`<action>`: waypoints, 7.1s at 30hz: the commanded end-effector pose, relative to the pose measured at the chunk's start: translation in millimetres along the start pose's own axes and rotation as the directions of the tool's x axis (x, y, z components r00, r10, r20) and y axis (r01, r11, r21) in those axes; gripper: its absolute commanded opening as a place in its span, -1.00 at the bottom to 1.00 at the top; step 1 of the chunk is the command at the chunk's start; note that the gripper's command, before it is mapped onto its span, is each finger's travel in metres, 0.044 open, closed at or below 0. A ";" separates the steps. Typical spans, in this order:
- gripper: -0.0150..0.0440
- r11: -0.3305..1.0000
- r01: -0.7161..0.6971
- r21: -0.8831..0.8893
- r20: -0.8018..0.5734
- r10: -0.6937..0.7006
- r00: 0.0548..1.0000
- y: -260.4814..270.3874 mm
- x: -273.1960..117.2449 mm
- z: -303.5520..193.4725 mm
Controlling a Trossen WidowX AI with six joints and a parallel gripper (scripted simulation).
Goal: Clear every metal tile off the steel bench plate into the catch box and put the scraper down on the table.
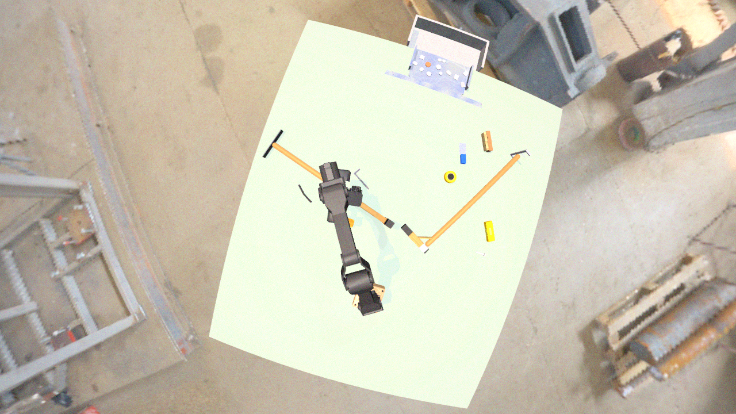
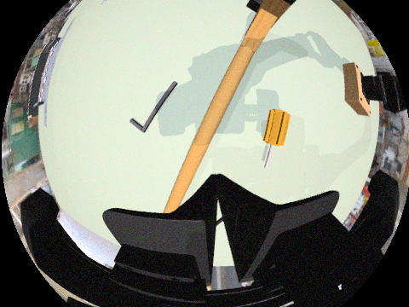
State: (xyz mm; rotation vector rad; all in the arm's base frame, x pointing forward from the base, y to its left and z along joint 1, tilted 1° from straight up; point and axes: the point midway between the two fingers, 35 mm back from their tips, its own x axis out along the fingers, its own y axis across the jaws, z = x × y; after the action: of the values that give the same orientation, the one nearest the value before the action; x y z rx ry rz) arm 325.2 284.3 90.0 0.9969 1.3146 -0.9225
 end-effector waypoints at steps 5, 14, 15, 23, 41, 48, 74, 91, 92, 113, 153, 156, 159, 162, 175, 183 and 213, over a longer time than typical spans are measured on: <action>-0.49 1.000 0.002 -0.002 0.004 -0.002 1.000 -0.9 17.2 1.1; -0.49 1.000 0.004 -0.003 0.005 -0.004 1.000 -3.3 37.5 2.2; -0.49 1.000 0.005 -0.003 0.005 -0.005 1.000 -3.6 39.8 2.3; -0.49 1.000 0.007 -0.003 0.006 -0.007 1.000 -7.1 57.5 3.8; -0.49 1.000 0.011 -0.003 0.006 -0.011 1.000 -21.8 75.4 2.0; -0.49 1.000 0.012 -0.003 0.005 -0.012 1.000 -32.6 73.7 -2.1; -0.49 1.000 0.016 -0.003 0.004 -0.016 1.000 -74.1 69.0 -13.1; -0.49 1.000 0.018 -0.003 0.003 -0.018 1.000 -102.1 67.4 -16.9; -0.49 1.000 0.019 -0.003 0.003 -0.019 1.000 -103.8 67.3 -17.0; -0.49 1.000 0.022 -0.003 0.003 -0.022 1.000 -138.8 67.1 -17.8; -0.49 1.000 0.028 -0.003 0.004 -0.028 1.000 -204.8 72.2 -7.9; -0.49 1.000 0.029 -0.003 0.004 -0.029 1.000 -209.7 72.8 -6.6; -0.49 1.000 0.029 -0.003 0.004 -0.029 1.000 -214.5 73.6 -5.2; -0.49 1.000 0.029 -0.003 0.005 -0.029 1.000 -219.3 74.3 -3.7; -0.49 0.999 0.034 -0.006 0.009 -0.034 0.999 -230.6 72.1 -0.1; -0.49 0.999 0.033 -0.006 0.008 -0.033 0.999 -226.8 43.4 -3.1; -0.49 0.994 0.031 -0.104 0.010 -0.031 0.999 -205.1 -28.8 17.8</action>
State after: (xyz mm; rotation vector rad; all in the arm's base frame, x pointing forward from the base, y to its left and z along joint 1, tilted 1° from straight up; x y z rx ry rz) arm 129.0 203.0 105.4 0.9119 1.3536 -0.8897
